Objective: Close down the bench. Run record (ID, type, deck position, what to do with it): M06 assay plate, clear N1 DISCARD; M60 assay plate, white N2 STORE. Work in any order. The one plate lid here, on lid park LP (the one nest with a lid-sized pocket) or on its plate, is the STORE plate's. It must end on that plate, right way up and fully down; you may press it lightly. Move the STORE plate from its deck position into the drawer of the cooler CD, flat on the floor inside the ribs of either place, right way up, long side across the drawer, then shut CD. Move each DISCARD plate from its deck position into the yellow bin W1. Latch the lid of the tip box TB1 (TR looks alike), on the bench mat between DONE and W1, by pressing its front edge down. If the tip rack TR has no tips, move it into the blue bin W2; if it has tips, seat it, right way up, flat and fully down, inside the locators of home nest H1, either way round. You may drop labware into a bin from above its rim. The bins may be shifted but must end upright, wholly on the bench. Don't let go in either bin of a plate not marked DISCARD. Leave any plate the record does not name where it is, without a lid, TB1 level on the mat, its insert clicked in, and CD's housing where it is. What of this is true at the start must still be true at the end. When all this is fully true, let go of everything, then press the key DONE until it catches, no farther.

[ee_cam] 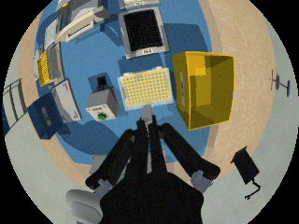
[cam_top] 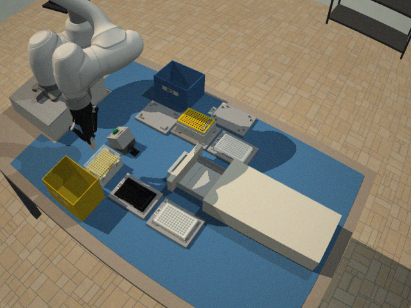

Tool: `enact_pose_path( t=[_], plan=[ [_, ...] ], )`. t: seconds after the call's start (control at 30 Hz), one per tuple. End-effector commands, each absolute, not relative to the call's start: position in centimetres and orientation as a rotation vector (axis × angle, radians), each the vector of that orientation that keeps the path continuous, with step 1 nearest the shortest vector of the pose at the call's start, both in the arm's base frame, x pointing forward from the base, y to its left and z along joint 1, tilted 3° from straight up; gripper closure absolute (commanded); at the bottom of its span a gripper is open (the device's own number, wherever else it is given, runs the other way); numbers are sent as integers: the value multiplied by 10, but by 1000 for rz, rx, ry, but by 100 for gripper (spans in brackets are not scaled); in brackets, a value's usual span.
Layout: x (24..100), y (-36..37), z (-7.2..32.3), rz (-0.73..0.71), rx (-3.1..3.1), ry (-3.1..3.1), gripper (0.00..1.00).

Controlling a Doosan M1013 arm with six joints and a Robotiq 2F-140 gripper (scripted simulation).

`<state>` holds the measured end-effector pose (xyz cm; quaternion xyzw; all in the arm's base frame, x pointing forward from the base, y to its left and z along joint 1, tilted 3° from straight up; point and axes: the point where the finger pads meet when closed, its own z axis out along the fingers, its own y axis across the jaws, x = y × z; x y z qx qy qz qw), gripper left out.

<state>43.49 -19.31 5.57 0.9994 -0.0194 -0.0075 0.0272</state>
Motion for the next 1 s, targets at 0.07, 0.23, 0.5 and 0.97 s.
enact_pose_path(
  t=[0.07, 0.23, 0.5, 0.97],
  plan=[
    [435, -193, 54, -23, 3087, -60, 100],
    [435, -193, 48, -23, 3087, -60, 100],
    [435, -194, 37, -23, 3087, -60, 100],
    [434, -195, 21, -23, 3087, -60, 100]
  ],
)
